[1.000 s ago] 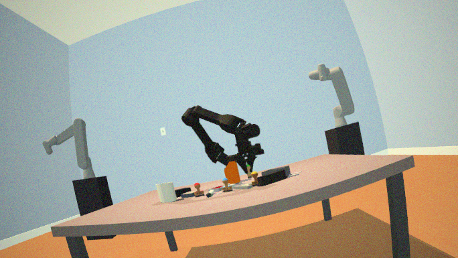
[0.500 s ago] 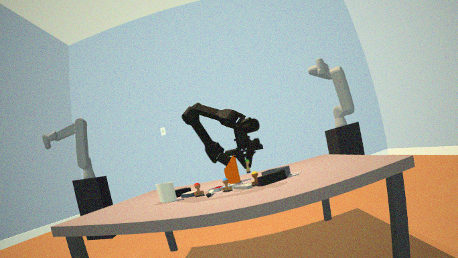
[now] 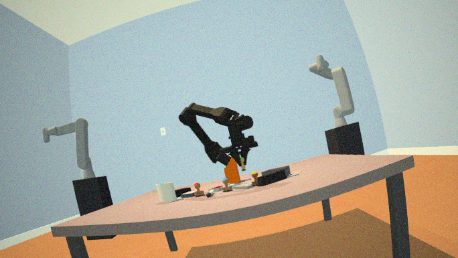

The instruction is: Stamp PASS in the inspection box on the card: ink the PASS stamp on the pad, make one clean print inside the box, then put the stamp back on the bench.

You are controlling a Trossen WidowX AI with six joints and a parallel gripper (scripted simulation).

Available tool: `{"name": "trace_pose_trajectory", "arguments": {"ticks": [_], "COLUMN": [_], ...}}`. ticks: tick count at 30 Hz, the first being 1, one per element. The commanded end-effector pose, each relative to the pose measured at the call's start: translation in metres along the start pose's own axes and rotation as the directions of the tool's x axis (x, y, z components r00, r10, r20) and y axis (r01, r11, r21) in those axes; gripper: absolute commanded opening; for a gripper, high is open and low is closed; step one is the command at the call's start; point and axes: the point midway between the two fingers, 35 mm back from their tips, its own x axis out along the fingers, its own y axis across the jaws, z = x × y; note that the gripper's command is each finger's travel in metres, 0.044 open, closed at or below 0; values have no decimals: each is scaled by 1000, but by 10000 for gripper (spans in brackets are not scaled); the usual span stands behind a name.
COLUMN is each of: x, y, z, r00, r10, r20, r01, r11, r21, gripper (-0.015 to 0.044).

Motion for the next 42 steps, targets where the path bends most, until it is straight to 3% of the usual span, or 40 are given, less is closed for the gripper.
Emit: {"name": "trace_pose_trajectory", "arguments": {"ticks": [1,22,42], "x": [-3,-6,0], "y": [-20,-96,-134], "z": [-12,-87,-174], "r00": [1000,1000,1000], "r10": [3,6,-14], "r20": [6,12,-13], "r01": [-3,-6,14], "r11": [1000,1000,1000], "r21": [2,1,7], "gripper": [0,0,0]}}
